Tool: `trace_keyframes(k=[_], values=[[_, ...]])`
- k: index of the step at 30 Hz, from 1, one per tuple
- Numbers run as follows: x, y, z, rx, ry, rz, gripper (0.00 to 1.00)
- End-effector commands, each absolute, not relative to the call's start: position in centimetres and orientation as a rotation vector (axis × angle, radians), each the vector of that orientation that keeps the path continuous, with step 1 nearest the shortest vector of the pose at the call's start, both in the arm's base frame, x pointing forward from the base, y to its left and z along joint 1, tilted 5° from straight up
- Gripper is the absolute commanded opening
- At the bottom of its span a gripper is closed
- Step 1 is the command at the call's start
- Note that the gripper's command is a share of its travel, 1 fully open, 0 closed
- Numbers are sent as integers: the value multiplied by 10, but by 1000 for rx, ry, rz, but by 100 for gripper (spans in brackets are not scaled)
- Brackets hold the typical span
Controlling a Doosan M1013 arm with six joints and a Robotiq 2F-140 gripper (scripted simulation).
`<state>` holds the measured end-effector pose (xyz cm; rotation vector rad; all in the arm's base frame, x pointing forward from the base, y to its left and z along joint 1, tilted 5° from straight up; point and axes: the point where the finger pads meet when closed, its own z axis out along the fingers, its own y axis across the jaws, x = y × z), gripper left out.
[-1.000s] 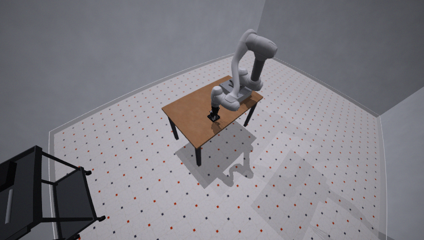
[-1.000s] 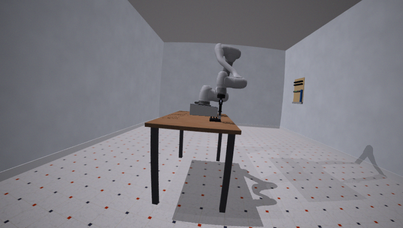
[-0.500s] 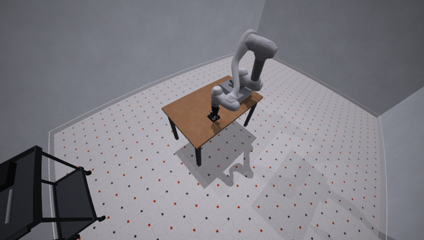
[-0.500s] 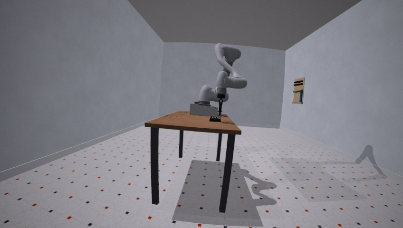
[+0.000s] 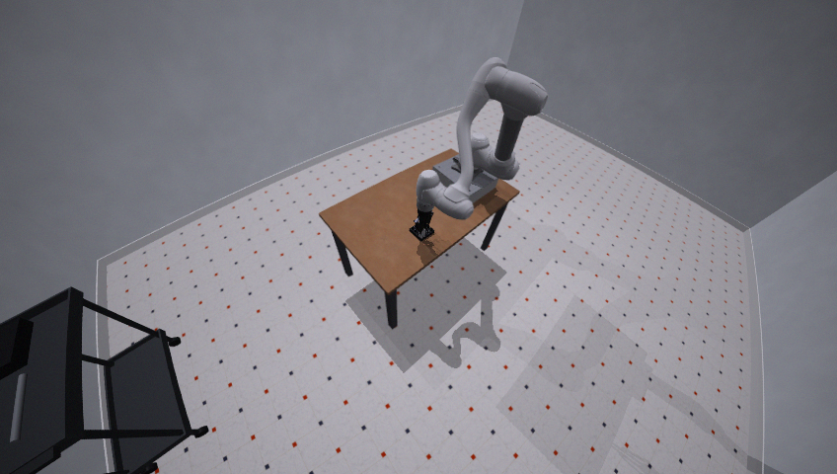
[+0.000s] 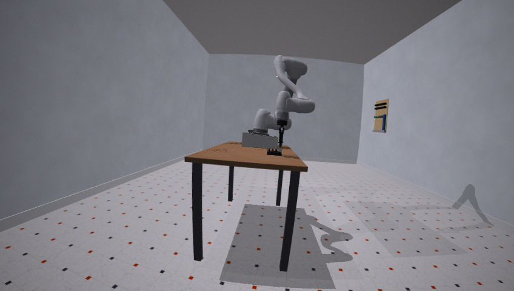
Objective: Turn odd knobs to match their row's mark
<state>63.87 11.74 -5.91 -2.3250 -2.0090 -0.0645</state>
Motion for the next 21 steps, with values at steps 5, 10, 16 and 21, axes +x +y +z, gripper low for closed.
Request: trace_keyframes(k=[5,10,16,21], values=[[639,117,-59,-2279,-2062,-67,5],[639,117,-59,-2246,-2099,-69,5],[639,117,-59,-2158,-2192,-73,5],[639,117,-59,-2060,-2287,-78,5]])
